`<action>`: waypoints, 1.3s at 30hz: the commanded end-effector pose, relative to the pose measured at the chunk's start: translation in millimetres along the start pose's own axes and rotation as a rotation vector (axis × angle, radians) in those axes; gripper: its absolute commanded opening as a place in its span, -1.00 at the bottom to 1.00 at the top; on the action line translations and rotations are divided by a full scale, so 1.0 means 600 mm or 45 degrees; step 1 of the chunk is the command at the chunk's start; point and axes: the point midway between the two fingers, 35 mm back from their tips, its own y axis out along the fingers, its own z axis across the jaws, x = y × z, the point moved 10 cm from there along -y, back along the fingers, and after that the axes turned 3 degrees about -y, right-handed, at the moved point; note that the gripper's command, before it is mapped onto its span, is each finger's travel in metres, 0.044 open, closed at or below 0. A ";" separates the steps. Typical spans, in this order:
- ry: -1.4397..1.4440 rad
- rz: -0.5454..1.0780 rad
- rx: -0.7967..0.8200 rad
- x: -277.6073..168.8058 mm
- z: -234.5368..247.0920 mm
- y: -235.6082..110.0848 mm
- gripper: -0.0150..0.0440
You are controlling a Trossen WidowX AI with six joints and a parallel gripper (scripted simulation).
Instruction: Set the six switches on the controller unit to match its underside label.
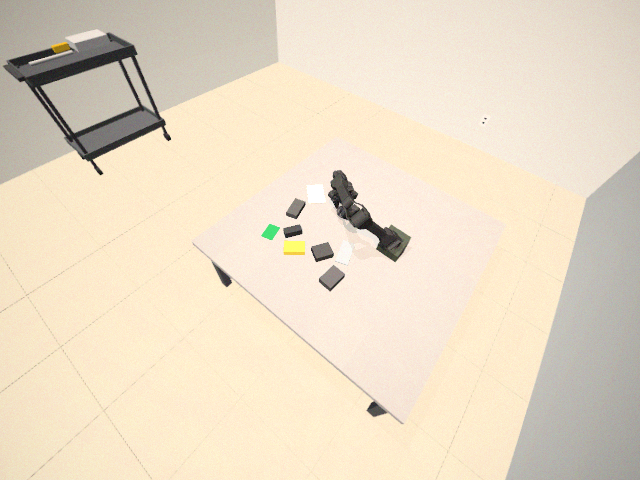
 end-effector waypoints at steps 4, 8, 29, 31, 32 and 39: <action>0.008 0.004 -0.002 -0.007 -0.002 0.006 0.65; 0.008 0.004 -0.002 -0.011 -0.001 0.009 0.65; 0.008 0.005 -0.002 -0.033 0.000 0.025 0.65; 0.008 0.005 -0.002 -0.035 0.000 0.027 0.65; 0.008 0.005 -0.002 -0.036 0.000 0.028 0.65; 0.008 0.005 -0.002 -0.042 0.000 0.034 0.65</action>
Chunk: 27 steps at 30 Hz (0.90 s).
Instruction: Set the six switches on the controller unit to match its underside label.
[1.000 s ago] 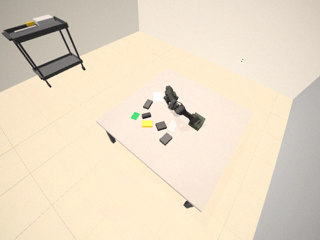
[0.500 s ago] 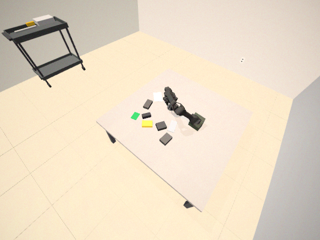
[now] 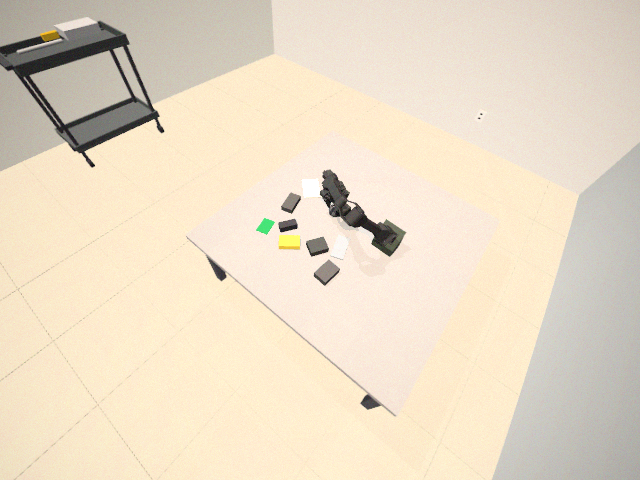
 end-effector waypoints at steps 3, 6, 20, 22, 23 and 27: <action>0.010 0.005 0.001 -0.005 -0.002 0.005 0.65; 0.010 0.005 0.001 -0.007 -0.002 0.008 0.65; 0.010 0.006 0.001 -0.019 -0.001 0.021 0.65; 0.010 0.006 0.001 -0.021 -0.001 0.023 0.65; 0.010 0.006 0.001 -0.022 -0.001 0.024 0.65; 0.010 0.007 0.001 -0.025 -0.001 0.029 0.65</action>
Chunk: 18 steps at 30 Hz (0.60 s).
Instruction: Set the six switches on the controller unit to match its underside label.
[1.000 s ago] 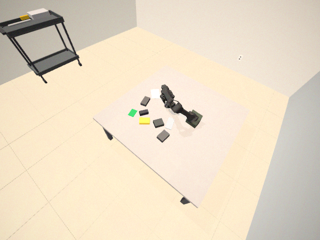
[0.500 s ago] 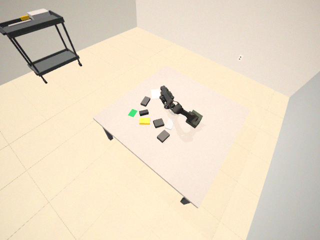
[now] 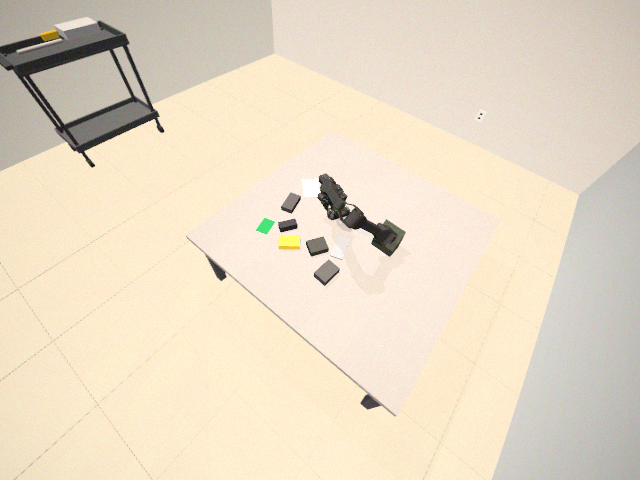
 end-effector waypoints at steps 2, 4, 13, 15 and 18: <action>0.010 0.007 0.003 -0.003 -0.002 0.004 0.65; 0.010 0.007 0.003 -0.004 -0.001 0.006 0.65; 0.010 0.008 0.003 -0.005 -0.001 0.016 0.65; 0.010 0.008 0.003 -0.005 -0.001 0.018 0.65; 0.010 0.008 0.003 -0.005 -0.001 0.022 0.65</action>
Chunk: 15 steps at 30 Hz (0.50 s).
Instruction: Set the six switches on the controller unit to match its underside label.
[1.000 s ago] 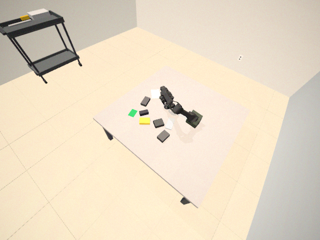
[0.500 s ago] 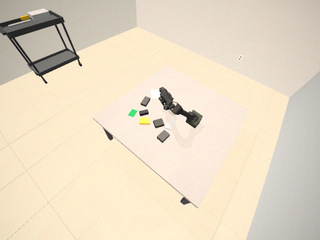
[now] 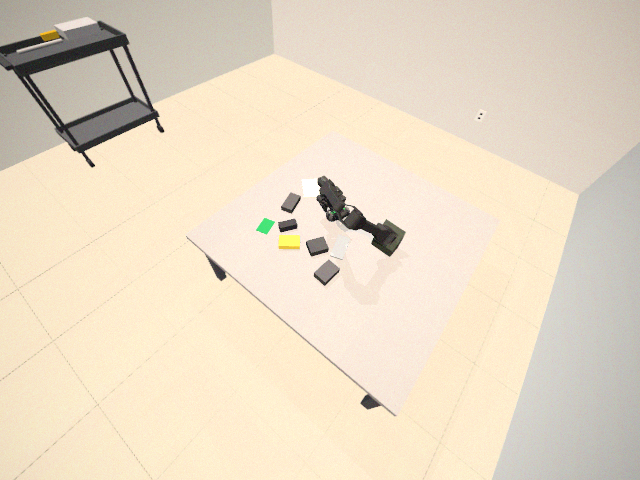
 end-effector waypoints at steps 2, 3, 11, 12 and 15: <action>0.010 -0.004 0.002 0.004 -0.002 0.005 0.65; 0.010 -0.004 0.002 0.004 -0.002 0.007 0.65; 0.009 -0.004 0.002 0.004 -0.002 0.016 0.65; 0.009 -0.004 0.002 0.004 -0.002 0.017 0.65; 0.009 -0.004 0.002 0.004 -0.002 0.020 0.65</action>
